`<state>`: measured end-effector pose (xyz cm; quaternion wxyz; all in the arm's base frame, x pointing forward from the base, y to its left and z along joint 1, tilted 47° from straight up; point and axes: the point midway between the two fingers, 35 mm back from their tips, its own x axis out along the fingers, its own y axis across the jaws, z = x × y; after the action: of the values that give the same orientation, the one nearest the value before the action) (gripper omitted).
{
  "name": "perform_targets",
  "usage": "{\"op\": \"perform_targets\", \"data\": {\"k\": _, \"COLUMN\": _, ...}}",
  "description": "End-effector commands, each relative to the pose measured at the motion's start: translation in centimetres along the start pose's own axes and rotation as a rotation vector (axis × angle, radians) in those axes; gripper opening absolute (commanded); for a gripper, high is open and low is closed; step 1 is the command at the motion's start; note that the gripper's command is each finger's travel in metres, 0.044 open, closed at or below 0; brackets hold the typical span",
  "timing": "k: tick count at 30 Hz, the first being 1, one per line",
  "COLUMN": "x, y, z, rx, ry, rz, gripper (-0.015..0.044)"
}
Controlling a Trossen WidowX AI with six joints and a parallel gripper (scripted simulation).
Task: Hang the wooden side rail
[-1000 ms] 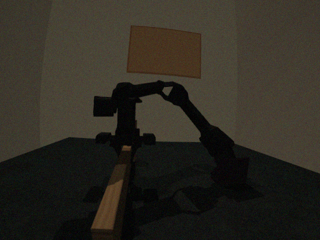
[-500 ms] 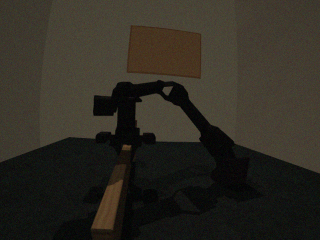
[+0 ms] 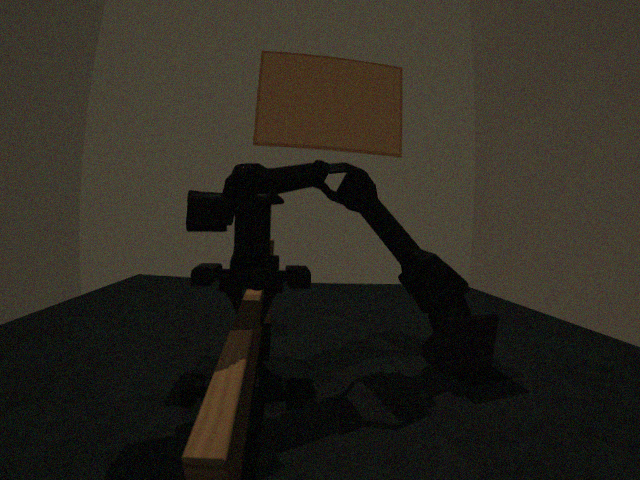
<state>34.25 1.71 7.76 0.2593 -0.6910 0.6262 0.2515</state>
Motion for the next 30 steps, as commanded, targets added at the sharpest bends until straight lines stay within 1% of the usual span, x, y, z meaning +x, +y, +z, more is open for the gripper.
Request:
{"op": "perform_targets", "data": {"k": 1, "x": -0.45, "y": -0.29, "z": 0.08, "rx": 0.005, "ry": -0.012, "rz": -0.015, "gripper": 0.0}}
{"op": "perform_targets", "data": {"k": 30, "x": -0.41, "y": 0.04, "z": -0.24, "rx": 0.005, "ry": -0.012, "rz": -0.015, "gripper": 0.0}}
